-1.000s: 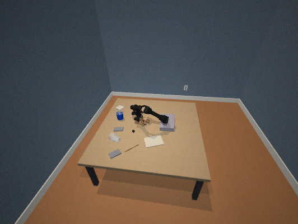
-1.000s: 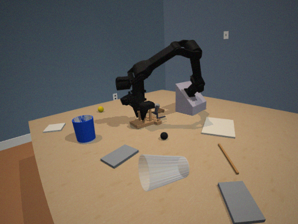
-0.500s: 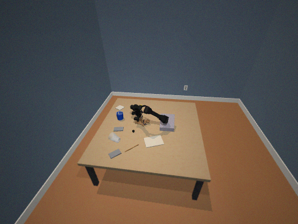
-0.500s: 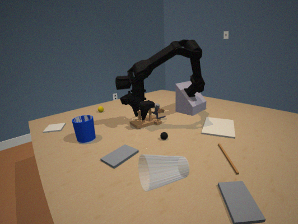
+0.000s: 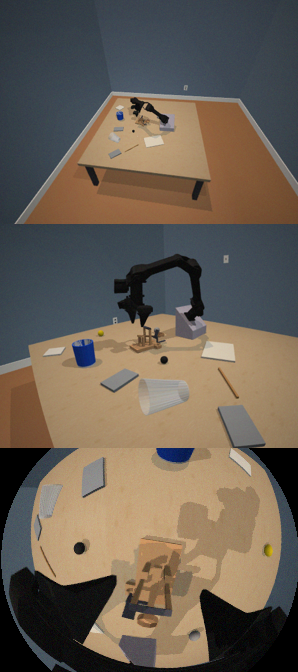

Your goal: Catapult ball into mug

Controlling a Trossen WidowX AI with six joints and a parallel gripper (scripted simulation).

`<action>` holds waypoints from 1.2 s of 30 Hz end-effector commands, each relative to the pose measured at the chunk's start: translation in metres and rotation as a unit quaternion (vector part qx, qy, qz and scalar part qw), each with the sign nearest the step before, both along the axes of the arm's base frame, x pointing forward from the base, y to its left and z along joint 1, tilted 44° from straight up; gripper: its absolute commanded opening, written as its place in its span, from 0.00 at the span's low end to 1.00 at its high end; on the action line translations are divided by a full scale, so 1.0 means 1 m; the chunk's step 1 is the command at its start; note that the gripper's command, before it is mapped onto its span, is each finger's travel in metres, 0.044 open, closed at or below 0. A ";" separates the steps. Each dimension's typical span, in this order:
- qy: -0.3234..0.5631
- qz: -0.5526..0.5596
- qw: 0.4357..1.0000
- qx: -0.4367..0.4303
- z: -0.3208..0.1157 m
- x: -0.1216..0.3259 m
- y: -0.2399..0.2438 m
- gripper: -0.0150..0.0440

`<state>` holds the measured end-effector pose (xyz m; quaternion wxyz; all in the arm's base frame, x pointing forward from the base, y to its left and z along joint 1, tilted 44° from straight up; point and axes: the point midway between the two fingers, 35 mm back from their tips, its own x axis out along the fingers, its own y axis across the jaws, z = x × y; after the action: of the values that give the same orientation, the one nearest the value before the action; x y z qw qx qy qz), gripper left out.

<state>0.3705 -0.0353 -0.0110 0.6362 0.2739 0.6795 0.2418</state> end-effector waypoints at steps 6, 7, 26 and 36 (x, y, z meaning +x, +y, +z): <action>0.010 0.009 1.000 0.005 -0.021 -0.009 0.025 1.00; 0.010 0.009 1.000 0.005 -0.026 -0.010 0.030 1.00; 0.010 0.009 1.000 0.005 -0.042 -0.011 0.046 1.00; 0.010 0.009 1.000 0.006 -0.054 -0.012 0.058 1.00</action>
<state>0.3613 0.0162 -0.0581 0.6303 0.2705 0.6841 0.2481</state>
